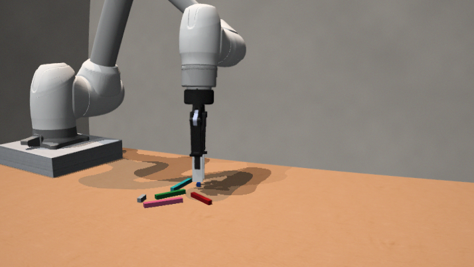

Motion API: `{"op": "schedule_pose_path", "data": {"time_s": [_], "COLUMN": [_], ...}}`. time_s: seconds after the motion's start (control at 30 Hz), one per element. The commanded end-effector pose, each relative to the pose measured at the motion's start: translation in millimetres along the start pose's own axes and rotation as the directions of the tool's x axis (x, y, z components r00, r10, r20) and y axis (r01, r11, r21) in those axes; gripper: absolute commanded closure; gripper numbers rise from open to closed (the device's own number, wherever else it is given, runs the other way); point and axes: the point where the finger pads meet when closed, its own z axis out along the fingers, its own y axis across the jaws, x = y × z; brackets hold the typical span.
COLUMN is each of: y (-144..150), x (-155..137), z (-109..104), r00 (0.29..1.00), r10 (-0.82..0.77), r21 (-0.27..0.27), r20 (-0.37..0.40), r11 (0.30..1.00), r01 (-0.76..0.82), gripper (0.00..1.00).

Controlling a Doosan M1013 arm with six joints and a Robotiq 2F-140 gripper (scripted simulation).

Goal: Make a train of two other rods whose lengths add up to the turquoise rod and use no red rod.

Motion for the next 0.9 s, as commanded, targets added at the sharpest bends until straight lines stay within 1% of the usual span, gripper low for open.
{"op": "schedule_pose_path", "data": {"time_s": [0.0,0.57,0.87], "y": [0.0,0.0,0.0], "x": [0.0,0.0,0.0], "z": [1.0,14.4,16.4], "r00": [1.0,1.0,1.0], "r10": [0.0,0.0,0.0], "r21": [0.0,0.0,0.0], "r20": [0.0,0.0,0.0], "r11": [1.0,1.0,1.0], "r01": [0.0,0.0,0.0], "gripper": [0.85,0.85,0.85]}}
